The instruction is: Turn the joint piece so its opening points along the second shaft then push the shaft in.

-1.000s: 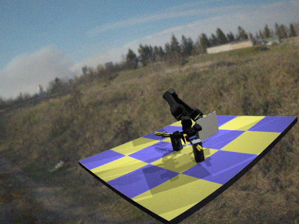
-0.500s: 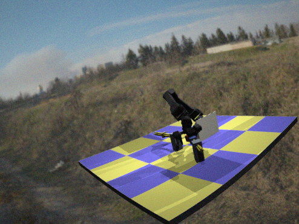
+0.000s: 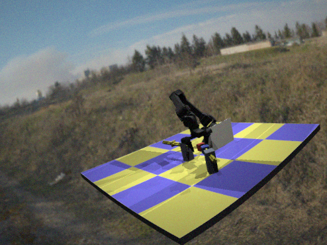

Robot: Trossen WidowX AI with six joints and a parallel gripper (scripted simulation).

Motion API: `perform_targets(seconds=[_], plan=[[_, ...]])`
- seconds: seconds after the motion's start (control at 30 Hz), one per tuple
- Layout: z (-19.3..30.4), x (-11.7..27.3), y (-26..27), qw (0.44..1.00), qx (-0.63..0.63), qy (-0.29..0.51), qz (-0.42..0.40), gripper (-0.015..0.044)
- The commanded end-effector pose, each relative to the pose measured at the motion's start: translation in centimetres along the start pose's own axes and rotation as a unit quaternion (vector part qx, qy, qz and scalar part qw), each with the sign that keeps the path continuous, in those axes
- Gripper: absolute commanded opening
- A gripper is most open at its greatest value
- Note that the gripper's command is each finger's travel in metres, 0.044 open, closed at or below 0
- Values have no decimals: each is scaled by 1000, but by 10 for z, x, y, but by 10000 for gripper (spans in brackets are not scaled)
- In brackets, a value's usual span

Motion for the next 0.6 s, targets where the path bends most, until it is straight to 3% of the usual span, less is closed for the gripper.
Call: perform_targets(seconds=[0.0, 0.3, 0.57], plan=[[7, 4, 1, 999, 18, -43, -7, 440], [8, 6, 1, 998, 22, -54, -8, 440], [-6, 28, -1, 995, -89, -34, -7, 440]])
Point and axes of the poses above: the point midway between the two fingers, 35 mm back from their tips, its own x axis back along the fingers, its own y axis across the jaws, z = x × y, the point moved 6 cm from there along x, back along the fingers, and after that the axes turned 15 degrees about -x, right-handed, at the moved point
